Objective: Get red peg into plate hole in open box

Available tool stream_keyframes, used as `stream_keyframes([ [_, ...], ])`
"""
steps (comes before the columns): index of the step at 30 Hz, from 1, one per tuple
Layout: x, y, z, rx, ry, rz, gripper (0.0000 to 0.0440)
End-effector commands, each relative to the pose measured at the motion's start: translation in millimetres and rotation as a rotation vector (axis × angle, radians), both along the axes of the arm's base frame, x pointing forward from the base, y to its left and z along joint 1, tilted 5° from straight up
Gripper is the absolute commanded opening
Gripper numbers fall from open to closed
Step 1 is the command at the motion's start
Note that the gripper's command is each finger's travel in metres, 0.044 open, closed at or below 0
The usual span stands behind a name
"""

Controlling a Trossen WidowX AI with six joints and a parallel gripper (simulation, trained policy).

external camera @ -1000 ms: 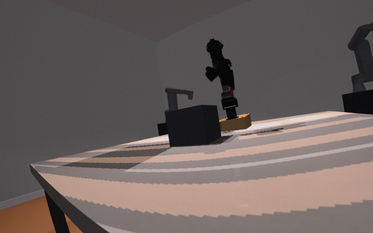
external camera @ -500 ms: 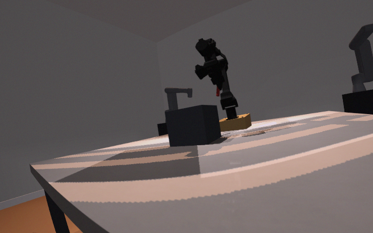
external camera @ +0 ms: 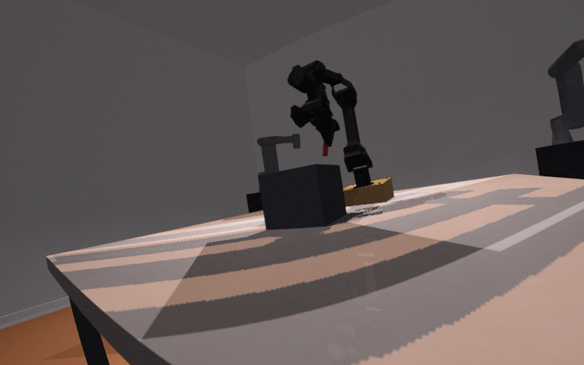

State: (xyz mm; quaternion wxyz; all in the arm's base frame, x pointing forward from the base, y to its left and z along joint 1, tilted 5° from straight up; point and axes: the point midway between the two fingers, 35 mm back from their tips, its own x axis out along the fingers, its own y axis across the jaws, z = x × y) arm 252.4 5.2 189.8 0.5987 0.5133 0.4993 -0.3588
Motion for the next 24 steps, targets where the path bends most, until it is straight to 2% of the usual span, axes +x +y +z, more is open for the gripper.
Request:
stream_keyframes([
  [1, 8, -11, -2, -0.008, 0.013, -0.006, 0.0],
  [11, 24, -32, -12, -0.006, 0.04, -0.011, 0.0],
  [24, 42, -53, -40, 0.001, 0.078, 0.002, 0.0],
])
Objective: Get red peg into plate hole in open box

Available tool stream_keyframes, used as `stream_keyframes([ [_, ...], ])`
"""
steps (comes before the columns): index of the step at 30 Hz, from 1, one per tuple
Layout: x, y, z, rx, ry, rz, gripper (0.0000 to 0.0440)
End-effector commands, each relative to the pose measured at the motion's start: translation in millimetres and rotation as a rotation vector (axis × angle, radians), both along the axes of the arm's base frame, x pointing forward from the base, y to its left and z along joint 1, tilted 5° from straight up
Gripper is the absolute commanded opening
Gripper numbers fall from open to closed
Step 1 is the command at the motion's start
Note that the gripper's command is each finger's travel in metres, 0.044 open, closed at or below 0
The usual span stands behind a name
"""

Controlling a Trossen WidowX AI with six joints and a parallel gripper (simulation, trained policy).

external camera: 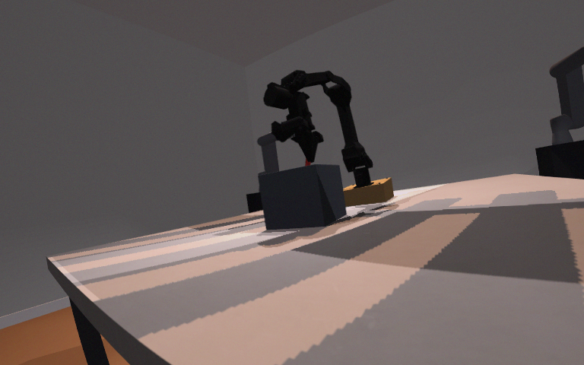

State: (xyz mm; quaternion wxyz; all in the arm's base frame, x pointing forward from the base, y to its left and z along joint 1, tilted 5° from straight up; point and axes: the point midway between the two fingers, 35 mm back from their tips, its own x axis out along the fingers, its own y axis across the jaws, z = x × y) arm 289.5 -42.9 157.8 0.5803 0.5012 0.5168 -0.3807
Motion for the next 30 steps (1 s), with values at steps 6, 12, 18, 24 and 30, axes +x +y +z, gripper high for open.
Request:
stream_keyframes([
  [6, 13, -8, -22, 0.015, 0.018, 0.03, 0.0],
  [12, 21, -8, -37, 0.031, 0.022, 0.051, 0.0],
  [18, 30, -5, -50, 0.045, 0.016, 0.084, 0.0],
  [24, 38, -3, -64, 0.05, 0.017, 0.121, 0.0],
  [30, 42, -3, -78, 0.045, 0.026, 0.149, 0.0],
])
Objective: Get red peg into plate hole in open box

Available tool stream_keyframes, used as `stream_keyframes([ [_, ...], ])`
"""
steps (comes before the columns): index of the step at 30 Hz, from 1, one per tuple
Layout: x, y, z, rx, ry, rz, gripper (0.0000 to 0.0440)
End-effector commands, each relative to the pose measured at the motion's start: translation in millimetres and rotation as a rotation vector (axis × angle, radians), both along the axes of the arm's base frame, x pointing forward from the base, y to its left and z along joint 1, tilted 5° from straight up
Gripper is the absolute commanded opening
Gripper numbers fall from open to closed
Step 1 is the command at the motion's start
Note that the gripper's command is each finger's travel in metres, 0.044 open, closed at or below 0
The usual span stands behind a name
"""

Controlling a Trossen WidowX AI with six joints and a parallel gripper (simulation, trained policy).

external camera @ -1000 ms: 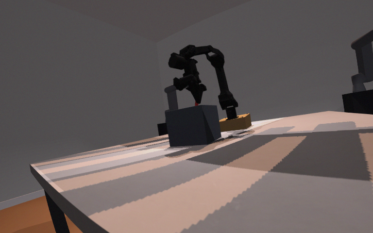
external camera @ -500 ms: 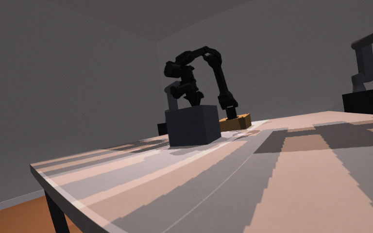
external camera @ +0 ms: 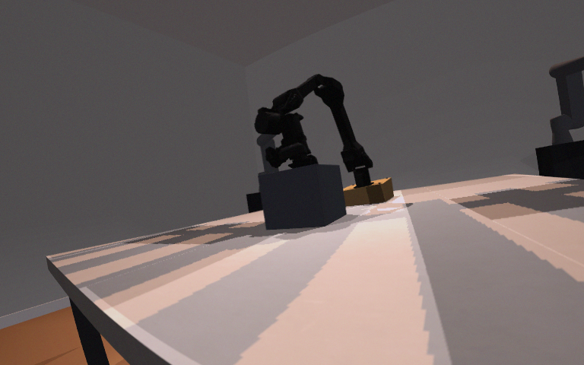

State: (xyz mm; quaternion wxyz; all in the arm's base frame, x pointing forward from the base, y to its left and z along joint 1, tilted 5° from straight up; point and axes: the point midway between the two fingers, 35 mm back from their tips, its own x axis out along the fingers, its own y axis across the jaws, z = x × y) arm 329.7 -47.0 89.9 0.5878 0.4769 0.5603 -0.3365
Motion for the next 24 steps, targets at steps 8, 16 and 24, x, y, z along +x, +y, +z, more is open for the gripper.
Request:
stream_keyframes([
  [8, 1, 1, -22, -0.014, 0.044, 0.056, 0.0077],
  [16, -1, -2, -21, -0.008, 0.077, 0.069, 0.0163],
  [24, 4, -10, -7, 0.028, 0.067, 0.061, 0.0167],
])
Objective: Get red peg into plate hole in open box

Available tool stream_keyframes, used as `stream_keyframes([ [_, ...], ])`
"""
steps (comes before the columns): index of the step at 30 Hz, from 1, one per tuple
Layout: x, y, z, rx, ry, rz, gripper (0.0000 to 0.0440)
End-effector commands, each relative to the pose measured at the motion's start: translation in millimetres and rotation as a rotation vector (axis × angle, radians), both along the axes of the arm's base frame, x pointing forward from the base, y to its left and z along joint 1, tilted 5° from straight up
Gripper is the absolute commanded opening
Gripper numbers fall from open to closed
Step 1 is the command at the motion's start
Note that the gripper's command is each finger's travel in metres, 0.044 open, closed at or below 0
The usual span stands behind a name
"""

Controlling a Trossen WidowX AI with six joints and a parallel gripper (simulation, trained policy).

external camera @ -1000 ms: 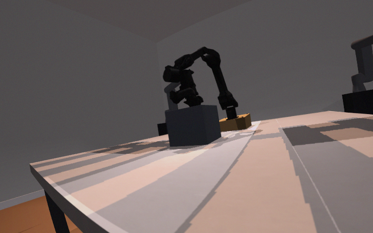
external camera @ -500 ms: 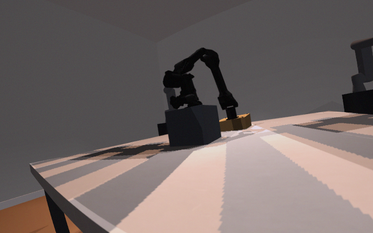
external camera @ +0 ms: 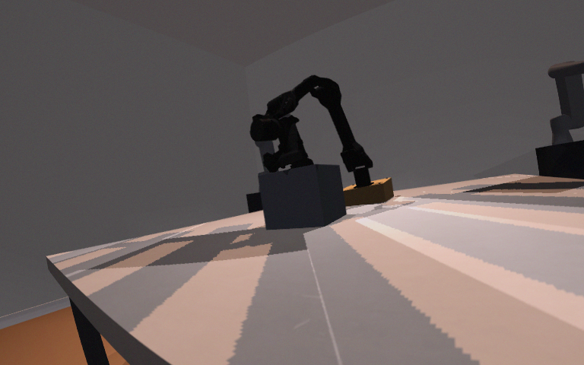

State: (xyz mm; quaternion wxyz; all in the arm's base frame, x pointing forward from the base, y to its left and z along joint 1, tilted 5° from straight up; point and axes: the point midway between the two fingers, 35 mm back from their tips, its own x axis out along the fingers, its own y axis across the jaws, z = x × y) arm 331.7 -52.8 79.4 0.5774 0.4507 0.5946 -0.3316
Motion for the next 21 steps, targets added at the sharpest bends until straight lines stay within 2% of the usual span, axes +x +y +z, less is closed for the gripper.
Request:
stream_keyframes([
  [1, 3, -4, 6, 0.025, 0.0, 0.0, 0.0169],
  [21, 29, -15, 72, 0.19, -0.167, -0.032, 0.0236],
])
